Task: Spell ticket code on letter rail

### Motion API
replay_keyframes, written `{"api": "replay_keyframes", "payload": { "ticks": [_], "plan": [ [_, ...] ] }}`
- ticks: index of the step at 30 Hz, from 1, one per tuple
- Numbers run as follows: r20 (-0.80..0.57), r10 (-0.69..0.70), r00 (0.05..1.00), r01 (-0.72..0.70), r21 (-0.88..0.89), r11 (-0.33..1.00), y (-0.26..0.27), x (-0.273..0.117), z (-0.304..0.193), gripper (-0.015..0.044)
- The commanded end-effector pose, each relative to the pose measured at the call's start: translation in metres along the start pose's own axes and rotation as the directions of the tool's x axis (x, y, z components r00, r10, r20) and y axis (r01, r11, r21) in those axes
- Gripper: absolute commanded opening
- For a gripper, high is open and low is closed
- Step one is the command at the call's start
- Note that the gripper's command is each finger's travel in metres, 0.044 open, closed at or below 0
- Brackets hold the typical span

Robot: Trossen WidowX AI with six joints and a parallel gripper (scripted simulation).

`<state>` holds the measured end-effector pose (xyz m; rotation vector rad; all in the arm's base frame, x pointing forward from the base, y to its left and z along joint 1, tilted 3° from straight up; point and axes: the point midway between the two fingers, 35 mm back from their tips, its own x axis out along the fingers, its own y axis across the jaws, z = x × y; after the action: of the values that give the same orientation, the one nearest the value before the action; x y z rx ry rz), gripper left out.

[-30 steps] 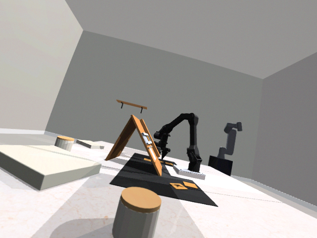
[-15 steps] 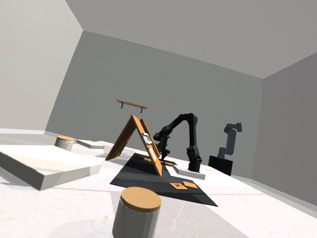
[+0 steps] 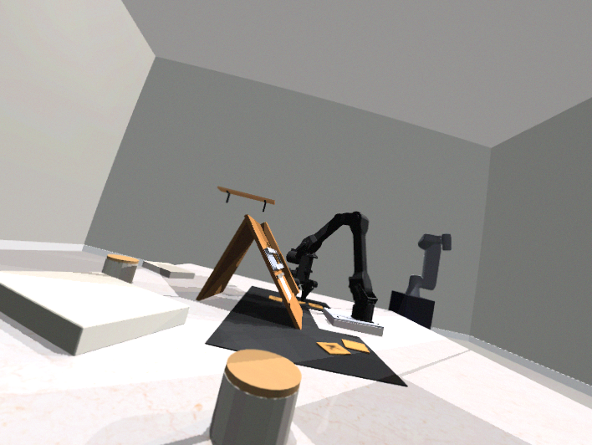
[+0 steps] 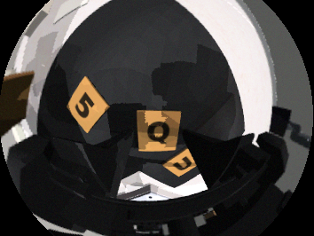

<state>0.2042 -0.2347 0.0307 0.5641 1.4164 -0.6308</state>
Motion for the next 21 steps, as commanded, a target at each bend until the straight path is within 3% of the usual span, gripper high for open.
{"api": "replay_keyframes", "payload": {
  "ticks": [1, 13, 21],
  "plan": [
    [0.001, 0.003, 1.000, -0.003, 0.004, 1.000, 0.0005, 0.0006, 0.0003, 0.0340],
    [0.001, 0.003, 1.000, -0.003, 0.004, 1.000, 0.0006, 0.0010, 0.0003, 0.0340],
    [0.001, 0.003, 1.000, -0.003, 0.004, 1.000, 0.0006, 0.0011, 0.0003, 0.0287]
  ]
}}
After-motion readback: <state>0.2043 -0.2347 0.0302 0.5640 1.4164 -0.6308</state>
